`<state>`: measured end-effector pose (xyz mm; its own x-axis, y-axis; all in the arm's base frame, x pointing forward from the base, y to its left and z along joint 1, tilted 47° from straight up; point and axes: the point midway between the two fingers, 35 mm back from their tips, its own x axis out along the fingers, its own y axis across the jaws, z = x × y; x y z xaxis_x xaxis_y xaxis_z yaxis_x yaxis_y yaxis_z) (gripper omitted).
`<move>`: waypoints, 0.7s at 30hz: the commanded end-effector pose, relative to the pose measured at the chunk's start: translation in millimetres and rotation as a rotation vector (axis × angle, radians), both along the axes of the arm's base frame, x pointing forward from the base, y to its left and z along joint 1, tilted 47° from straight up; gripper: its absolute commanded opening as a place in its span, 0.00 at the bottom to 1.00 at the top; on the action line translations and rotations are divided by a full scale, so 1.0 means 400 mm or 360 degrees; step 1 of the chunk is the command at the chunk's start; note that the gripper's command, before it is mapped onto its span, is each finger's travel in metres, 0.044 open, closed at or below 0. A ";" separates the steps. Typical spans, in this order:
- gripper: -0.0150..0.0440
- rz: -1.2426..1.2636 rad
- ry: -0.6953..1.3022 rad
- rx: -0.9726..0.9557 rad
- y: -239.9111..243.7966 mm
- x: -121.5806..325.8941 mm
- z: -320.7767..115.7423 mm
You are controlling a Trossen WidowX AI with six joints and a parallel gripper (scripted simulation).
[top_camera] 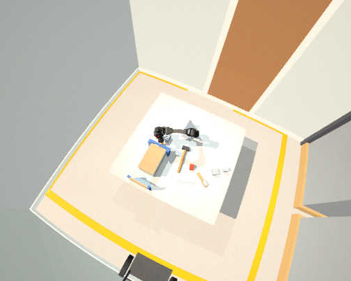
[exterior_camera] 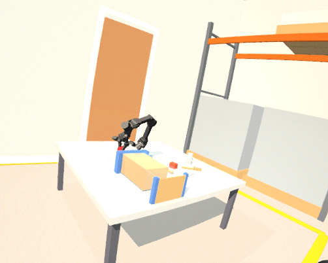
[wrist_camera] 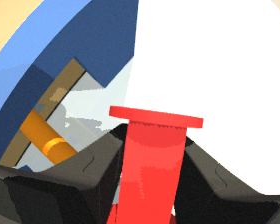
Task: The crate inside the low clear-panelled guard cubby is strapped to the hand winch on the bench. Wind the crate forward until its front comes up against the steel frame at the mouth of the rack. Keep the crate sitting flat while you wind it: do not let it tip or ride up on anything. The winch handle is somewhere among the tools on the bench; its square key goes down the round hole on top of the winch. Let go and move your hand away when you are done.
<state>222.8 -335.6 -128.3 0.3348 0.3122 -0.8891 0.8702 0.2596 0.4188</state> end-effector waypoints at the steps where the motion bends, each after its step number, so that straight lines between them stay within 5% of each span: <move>1: 0.25 0.0019 -0.0039 0.0067 0.046 0.033 0.036; 21: 0.25 0.0019 -0.0039 0.0070 0.100 0.051 0.093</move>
<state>240.5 -310.4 -100.4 0.3482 0.3234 -0.8799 0.8597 0.2640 0.4373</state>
